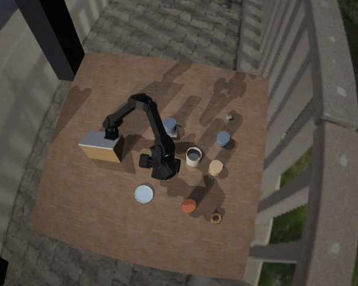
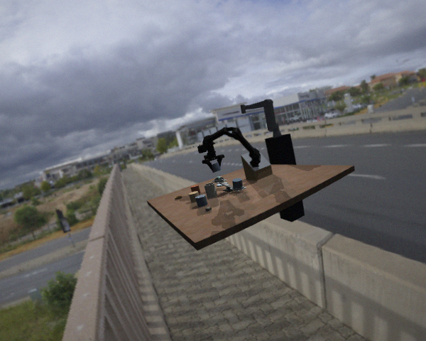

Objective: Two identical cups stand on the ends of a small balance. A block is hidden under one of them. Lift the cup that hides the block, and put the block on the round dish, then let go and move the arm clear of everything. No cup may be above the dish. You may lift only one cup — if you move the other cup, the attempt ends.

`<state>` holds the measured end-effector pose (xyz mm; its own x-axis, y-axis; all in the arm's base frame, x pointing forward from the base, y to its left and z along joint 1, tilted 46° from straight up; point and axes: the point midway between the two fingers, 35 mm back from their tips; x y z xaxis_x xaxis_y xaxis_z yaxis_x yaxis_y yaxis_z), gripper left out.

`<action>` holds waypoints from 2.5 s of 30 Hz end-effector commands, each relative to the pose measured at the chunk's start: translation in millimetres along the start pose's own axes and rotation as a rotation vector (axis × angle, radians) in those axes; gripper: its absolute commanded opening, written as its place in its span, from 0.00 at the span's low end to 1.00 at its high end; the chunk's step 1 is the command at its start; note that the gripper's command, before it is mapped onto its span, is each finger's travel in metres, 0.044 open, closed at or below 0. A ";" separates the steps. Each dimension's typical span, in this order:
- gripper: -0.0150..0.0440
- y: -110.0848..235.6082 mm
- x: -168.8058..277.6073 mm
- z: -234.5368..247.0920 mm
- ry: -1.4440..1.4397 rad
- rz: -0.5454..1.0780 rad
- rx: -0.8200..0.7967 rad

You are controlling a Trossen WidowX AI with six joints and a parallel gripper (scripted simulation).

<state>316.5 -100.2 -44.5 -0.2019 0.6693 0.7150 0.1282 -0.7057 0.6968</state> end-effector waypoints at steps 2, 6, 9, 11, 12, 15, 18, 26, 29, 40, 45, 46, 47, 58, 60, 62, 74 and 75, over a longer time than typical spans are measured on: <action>0.25 0.4 -0.7 -0.1 -0.001 -0.001 -0.003; 0.25 0.4 -0.7 -0.1 -0.001 -0.001 -0.003; 0.25 0.4 -0.7 -0.1 -0.001 -0.001 -0.003; 0.25 0.4 -0.7 -0.1 -0.001 -0.001 -0.003; 0.25 0.4 -0.7 -0.1 -0.001 -0.001 -0.003; 0.25 0.4 -0.7 -0.1 -0.001 -0.001 -0.003; 0.25 0.4 -0.7 -0.1 -0.001 -0.001 -0.003; 0.25 0.4 -0.7 -0.1 -0.001 -0.001 -0.003; 0.25 -1.8 -12.5 -9.4 -0.002 -0.007 -0.004; 0.25 -26.3 -84.5 -86.3 -0.005 -0.033 -0.005; 0.25 -42.7 -107.7 -123.8 -0.005 -0.035 -0.003; 0.25 -46.4 -111.6 -131.3 -0.005 -0.035 -0.003; 0.25 -50.2 -115.2 -138.8 -0.005 -0.035 -0.003; 0.25 -87.5 -136.0 -200.6 -0.001 -0.024 -0.002; 0.25 -91.0 -136.2 -200.4 -0.001 -0.024 -0.002; 0.25 -99.1 -136.6 -200.2 0.000 -0.024 -0.002; 0.25 -129.5 -136.7 -200.1 0.000 -0.023 -0.003; 0.25 -130.8 -136.7 -200.1 0.000 -0.023 -0.003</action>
<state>131.4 -145.9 -243.1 -0.2056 0.6794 0.7043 0.1278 -0.6949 0.7077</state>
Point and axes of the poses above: the point midway between the two fingers, 35 mm back from their tips, its own y axis back along the fingers, its own z axis across the jaws, x = y × z, and after that the axes turned 5 degrees about y, right-handed
